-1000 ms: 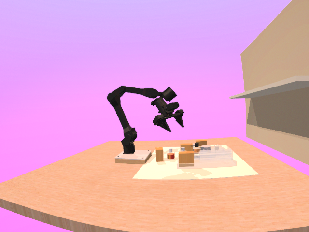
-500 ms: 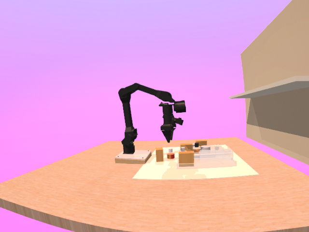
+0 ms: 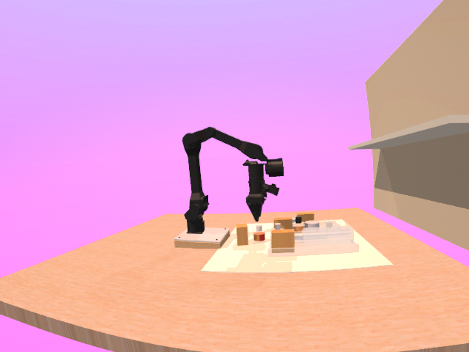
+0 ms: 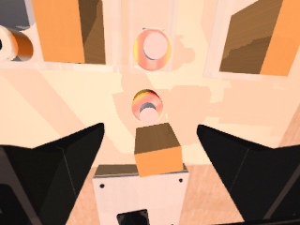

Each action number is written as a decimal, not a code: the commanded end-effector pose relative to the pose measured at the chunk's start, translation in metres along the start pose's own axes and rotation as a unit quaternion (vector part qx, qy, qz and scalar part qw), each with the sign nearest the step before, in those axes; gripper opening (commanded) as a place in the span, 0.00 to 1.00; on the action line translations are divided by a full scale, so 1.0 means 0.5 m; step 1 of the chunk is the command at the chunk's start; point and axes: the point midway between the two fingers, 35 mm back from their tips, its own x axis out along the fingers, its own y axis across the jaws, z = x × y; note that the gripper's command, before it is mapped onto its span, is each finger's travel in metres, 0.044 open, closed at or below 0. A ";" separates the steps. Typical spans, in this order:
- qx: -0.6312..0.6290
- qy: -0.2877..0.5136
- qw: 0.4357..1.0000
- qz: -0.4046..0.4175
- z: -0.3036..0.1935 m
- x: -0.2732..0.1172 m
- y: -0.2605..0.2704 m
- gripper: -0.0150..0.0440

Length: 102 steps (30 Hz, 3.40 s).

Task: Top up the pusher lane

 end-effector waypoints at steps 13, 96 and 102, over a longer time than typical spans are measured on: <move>-0.003 0.000 1.000 0.002 0.002 0.065 0.003 1.00; 0.001 -0.001 1.000 0.002 0.047 0.035 -0.001 0.25; 0.001 -0.001 1.000 0.002 0.046 0.058 -0.001 0.25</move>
